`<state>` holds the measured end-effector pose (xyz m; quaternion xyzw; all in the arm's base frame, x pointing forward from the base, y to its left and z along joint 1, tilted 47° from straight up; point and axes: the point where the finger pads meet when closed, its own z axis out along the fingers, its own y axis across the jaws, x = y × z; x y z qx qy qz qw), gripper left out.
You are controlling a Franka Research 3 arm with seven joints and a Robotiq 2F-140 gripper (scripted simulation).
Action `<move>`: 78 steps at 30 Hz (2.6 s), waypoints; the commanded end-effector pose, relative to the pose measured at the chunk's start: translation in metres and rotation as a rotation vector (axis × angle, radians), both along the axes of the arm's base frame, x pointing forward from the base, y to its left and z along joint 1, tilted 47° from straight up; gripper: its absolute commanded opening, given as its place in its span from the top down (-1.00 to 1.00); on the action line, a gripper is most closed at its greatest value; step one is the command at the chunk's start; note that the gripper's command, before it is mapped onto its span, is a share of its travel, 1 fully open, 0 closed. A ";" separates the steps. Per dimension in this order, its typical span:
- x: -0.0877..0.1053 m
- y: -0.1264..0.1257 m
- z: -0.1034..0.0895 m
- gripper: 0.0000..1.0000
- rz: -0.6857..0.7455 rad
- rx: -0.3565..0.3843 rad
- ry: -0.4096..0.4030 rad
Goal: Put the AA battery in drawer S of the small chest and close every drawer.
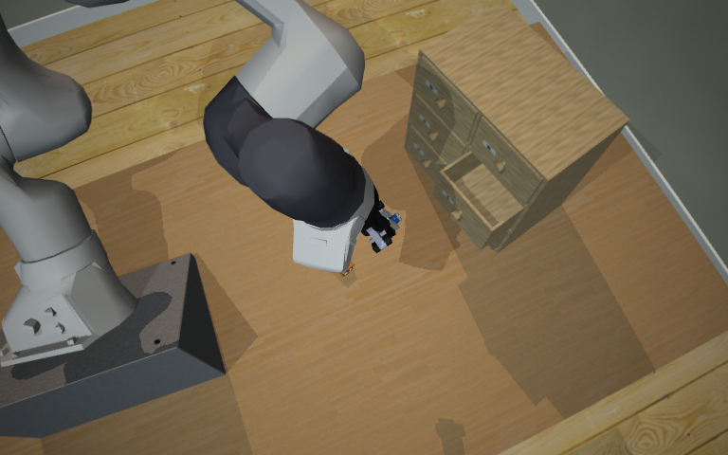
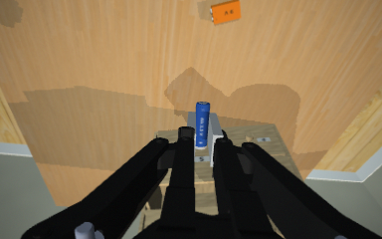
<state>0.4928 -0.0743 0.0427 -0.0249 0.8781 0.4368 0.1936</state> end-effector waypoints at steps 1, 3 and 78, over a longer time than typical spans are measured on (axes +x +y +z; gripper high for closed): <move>0.005 -0.005 -0.003 0.89 -0.048 -0.021 -0.179; 0.004 -0.005 -0.004 0.89 -0.092 -0.006 -0.217; 0.034 0.009 -0.003 0.89 -0.557 0.165 -0.613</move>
